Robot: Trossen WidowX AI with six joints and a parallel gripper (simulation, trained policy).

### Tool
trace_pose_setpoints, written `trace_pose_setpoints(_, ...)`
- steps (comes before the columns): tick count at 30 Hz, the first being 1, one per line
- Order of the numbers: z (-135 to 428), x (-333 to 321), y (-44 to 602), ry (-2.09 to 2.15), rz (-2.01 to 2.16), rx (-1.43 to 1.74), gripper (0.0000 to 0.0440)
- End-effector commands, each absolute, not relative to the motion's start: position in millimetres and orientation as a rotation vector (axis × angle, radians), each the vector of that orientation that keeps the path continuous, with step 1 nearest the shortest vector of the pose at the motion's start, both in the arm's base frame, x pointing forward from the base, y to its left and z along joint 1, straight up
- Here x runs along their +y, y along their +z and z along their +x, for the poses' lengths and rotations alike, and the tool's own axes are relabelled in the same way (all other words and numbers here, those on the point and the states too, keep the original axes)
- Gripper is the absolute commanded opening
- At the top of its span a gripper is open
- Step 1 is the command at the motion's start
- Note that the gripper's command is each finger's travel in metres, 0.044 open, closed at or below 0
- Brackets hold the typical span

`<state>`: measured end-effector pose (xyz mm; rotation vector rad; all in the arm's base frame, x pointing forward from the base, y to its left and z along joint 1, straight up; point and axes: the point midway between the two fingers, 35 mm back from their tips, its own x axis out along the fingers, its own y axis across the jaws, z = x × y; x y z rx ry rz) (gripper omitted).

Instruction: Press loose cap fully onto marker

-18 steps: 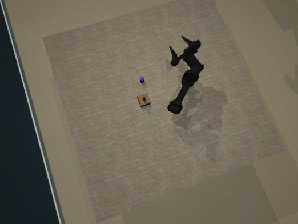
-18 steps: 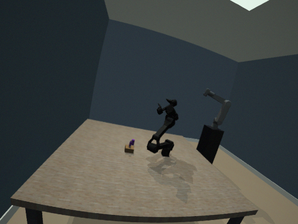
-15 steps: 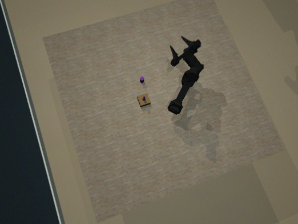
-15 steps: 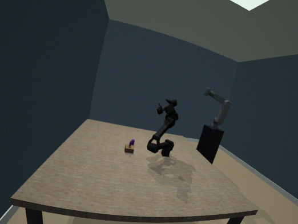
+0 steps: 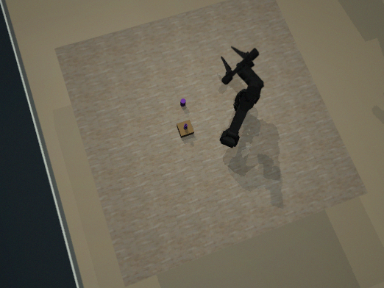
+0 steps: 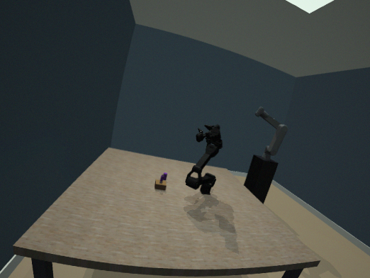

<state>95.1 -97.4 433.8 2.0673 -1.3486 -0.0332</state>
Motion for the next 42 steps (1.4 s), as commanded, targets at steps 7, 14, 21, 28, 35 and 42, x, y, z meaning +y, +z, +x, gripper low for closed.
trace_pose_setpoints(7,93.8,-102.3,428.6,-0.055,2.170,-1.332,0.0292)
trace_pose_setpoints(14,93.0,-105.9,424.5,-0.068,2.248,-1.317,0.0308)
trace_pose_setpoints(21,92.4,-109.7,420.3,-0.078,2.326,-1.298,0.0322)
trace_pose_setpoints(28,91.9,-113.6,415.6,-0.056,2.448,-1.296,0.0329)
trace_pose_setpoints(35,91.6,-117.7,410.1,-0.037,2.568,-1.293,0.0328)
trace_pose_setpoints(42,91.4,-121.7,404.2,-0.020,2.685,-1.291,0.0326)
